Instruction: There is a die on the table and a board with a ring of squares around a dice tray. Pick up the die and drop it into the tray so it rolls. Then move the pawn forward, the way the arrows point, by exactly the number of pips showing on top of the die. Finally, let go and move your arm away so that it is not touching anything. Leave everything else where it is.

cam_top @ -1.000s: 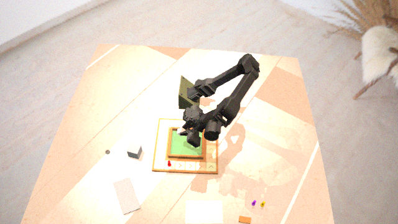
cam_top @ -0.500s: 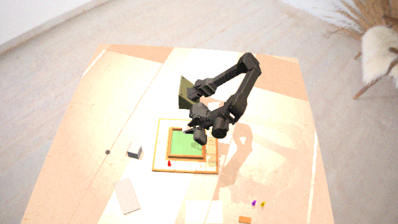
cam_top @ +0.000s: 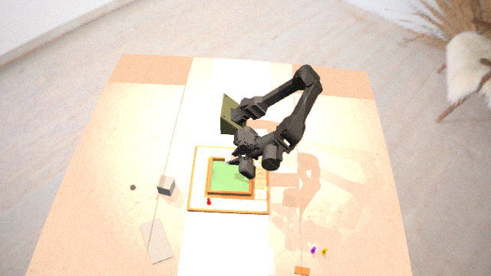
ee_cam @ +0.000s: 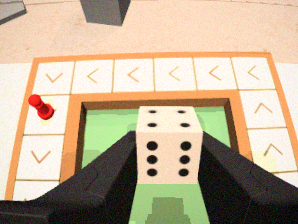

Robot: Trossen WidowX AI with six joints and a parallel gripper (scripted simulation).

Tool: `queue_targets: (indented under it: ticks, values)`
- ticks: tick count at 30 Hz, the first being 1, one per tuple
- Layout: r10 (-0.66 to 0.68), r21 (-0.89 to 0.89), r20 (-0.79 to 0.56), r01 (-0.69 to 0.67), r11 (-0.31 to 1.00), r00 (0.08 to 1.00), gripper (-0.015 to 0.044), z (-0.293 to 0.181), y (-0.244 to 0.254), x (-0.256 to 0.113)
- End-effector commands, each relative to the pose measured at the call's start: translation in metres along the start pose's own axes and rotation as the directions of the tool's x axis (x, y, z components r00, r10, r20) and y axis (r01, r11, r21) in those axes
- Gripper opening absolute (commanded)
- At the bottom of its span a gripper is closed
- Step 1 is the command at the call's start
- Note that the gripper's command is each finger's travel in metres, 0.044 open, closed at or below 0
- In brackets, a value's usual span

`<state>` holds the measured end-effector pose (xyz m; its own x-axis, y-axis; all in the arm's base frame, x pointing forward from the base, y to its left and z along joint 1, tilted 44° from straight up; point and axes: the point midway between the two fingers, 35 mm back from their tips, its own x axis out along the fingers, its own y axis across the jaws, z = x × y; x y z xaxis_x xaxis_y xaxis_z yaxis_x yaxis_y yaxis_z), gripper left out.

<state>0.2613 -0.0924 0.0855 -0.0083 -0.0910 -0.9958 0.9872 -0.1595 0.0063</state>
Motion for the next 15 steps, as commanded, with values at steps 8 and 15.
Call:
queue_targets:
  ticks: [8,15]
  values:
    - [0.0,0.003,0.003,0.0,1.0,1.0,0.0289,0.015,0.001,-0.013]
    - [0.001,0.006,0.006,-0.001,1.0,1.0,0.044,0.03,0.0,-0.026]
